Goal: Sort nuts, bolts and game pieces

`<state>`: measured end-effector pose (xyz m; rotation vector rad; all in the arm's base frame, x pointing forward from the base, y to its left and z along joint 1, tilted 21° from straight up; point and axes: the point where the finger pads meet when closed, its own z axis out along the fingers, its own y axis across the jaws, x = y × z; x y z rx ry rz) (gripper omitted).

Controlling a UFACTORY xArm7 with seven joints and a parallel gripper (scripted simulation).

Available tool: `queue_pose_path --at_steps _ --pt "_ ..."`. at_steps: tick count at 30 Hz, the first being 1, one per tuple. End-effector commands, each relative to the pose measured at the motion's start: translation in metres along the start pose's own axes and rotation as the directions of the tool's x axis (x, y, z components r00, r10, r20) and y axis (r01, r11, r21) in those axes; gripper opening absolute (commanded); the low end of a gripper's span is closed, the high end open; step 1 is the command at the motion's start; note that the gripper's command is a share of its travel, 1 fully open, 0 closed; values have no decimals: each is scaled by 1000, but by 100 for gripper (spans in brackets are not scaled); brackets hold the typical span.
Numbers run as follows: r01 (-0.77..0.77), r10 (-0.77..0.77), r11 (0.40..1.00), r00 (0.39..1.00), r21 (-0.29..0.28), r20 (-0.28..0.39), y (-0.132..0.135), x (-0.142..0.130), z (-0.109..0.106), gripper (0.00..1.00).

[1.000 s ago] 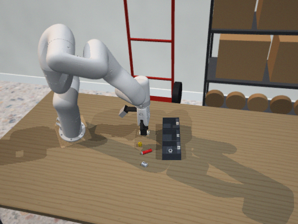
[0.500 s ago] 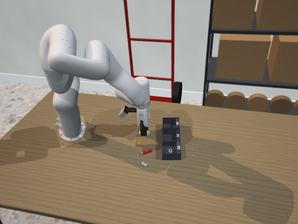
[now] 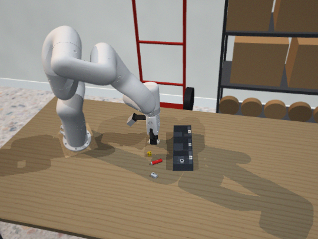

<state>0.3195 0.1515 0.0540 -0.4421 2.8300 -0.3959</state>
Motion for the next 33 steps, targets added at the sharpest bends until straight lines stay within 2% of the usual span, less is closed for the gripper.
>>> queue_pose_path --at_steps 1,16,33 --pt "0 0 1000 1000 -1 3 0 -1 -1 0" --pt "0 0 1000 1000 -1 3 0 -1 -1 0" --pt "0 0 1000 1000 -1 3 0 -1 -51 0"
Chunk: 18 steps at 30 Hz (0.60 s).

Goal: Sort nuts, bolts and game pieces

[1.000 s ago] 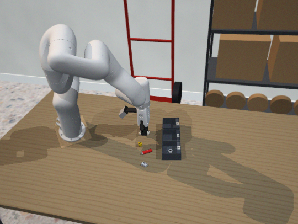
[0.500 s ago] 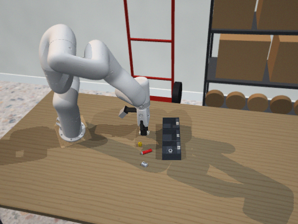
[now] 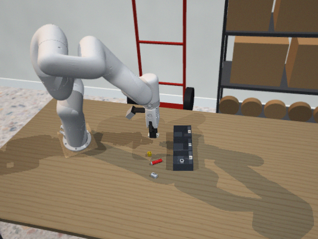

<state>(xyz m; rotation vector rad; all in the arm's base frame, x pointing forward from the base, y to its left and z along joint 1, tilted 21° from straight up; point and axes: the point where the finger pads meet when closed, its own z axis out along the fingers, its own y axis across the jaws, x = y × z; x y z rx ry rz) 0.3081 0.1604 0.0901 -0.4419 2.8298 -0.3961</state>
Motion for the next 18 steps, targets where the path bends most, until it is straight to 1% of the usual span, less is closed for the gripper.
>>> queue_pose_path --at_steps 1,3,18 --pt "0 0 1000 1000 -1 3 0 -2 -15 0" --pt "0 0 1000 1000 -1 3 0 -2 -22 0" --pt "0 0 1000 1000 -1 3 0 -2 -22 0"
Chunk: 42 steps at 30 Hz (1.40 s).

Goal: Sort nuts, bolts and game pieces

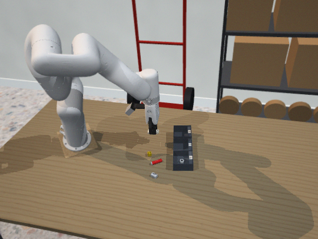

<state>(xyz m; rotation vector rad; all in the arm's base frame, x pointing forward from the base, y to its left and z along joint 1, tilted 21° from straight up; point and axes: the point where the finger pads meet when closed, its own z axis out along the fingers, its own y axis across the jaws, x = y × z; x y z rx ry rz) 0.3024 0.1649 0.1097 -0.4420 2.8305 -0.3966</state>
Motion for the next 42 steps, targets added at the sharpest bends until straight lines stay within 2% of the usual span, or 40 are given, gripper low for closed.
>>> queue_pose_path --at_steps 1,6,10,12,19,23,27,29,30,34,42 --pt "0 0 1000 1000 -1 4 1 -1 -1 0" --pt "0 0 1000 1000 -1 4 0 -1 -8 0" --pt "0 0 1000 1000 -1 4 -8 -24 -8 0" --pt "0 0 1000 1000 -1 4 -8 -24 -8 0" --pt "0 0 1000 1000 -1 4 -20 -56 -8 0" --pt "-183 183 983 983 -2 4 -28 -78 -8 0" --pt "-304 304 953 953 -5 4 -37 -101 -8 0" --pt "-304 304 953 953 -5 4 -37 -101 -8 0" --pt "-394 394 919 919 -5 4 -39 -107 -8 0" --pt "-489 489 872 872 -8 2 -47 -129 -8 0" --pt "-696 696 717 718 -13 -3 -48 -131 -8 0"
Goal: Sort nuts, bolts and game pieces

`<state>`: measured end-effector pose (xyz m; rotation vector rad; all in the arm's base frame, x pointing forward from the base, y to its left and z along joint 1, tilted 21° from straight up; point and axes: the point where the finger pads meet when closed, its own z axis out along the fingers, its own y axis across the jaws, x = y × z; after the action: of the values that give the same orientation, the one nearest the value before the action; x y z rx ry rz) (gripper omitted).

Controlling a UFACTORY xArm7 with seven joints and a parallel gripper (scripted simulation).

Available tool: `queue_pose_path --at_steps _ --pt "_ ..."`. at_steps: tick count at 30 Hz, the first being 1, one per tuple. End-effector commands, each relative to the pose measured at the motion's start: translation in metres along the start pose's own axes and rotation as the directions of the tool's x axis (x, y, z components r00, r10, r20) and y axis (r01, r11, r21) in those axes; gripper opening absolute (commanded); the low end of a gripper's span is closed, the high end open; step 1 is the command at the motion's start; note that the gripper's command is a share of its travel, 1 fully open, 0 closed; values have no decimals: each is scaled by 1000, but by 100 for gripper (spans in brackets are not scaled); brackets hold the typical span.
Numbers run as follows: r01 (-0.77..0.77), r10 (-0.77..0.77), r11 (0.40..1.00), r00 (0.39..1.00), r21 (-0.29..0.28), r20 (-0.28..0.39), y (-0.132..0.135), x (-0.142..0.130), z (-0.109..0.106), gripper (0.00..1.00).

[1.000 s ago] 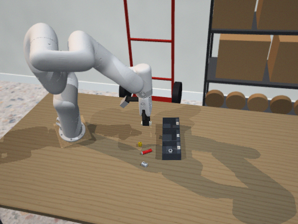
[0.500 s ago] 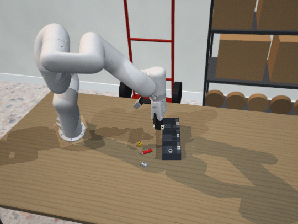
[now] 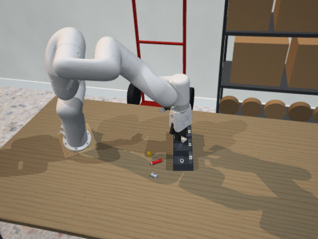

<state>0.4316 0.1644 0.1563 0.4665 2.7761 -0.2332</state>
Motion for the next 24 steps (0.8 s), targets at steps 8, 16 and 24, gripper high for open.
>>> queue_pose_path --at_steps 8,16,24 --pt "-345 345 939 939 -2 1 2 -2 -2 0" --pt "-567 567 824 824 -1 -1 2 -2 -2 0" --pt "-737 737 676 676 -1 14 2 -2 -2 0"
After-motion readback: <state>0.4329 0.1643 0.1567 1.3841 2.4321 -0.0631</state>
